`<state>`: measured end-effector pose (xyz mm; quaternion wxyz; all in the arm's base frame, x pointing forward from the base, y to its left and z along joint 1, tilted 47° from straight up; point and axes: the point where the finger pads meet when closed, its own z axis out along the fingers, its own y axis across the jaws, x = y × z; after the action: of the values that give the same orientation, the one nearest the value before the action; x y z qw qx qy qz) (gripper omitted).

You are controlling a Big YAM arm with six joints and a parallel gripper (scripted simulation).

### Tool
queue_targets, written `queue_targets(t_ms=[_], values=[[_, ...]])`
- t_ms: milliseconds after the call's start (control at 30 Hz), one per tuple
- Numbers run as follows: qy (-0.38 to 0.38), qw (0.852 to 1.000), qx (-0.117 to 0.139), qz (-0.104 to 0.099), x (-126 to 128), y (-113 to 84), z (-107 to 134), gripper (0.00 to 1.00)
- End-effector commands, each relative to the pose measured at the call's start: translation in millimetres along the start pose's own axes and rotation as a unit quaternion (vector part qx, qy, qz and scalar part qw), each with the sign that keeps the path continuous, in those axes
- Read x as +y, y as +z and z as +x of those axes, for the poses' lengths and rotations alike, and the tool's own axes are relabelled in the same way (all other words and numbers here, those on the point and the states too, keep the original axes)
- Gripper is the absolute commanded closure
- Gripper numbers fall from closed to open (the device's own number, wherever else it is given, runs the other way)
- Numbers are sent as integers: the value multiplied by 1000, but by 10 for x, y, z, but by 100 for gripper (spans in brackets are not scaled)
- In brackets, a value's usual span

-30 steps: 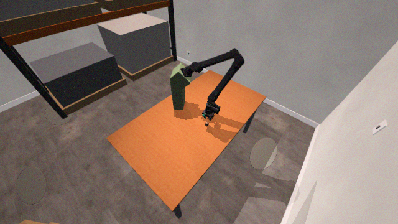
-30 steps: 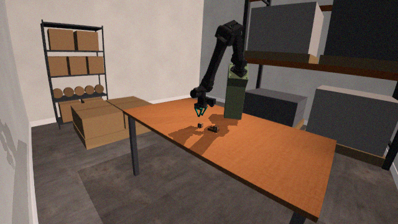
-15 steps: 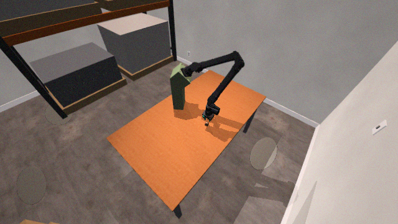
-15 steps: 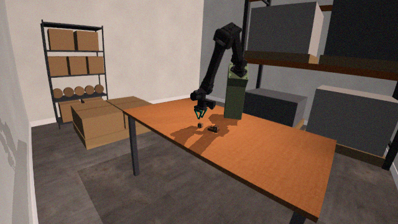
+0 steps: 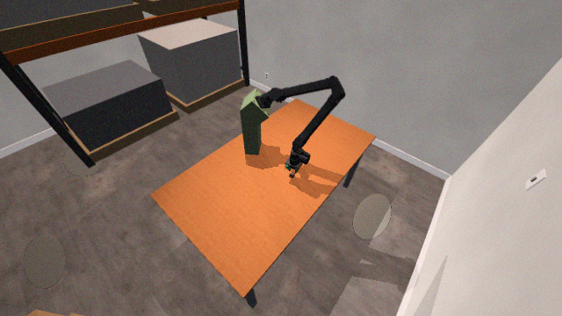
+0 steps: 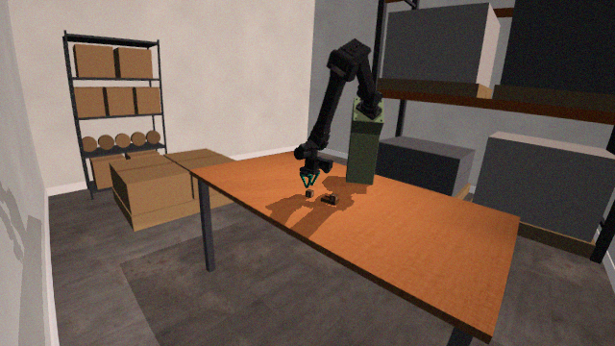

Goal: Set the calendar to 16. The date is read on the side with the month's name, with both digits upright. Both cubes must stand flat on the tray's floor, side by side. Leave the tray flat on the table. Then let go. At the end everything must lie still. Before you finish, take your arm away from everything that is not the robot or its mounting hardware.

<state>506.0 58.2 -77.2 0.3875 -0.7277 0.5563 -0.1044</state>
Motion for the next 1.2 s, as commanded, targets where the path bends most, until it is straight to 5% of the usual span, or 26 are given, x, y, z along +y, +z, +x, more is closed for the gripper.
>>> queue_targets(t_ms=[0, 1167], values=[[4, 1000, -7, -5, 55, 113, -82, 53], [6, 1000, -8, -9, 90, 162, -92, 53]])
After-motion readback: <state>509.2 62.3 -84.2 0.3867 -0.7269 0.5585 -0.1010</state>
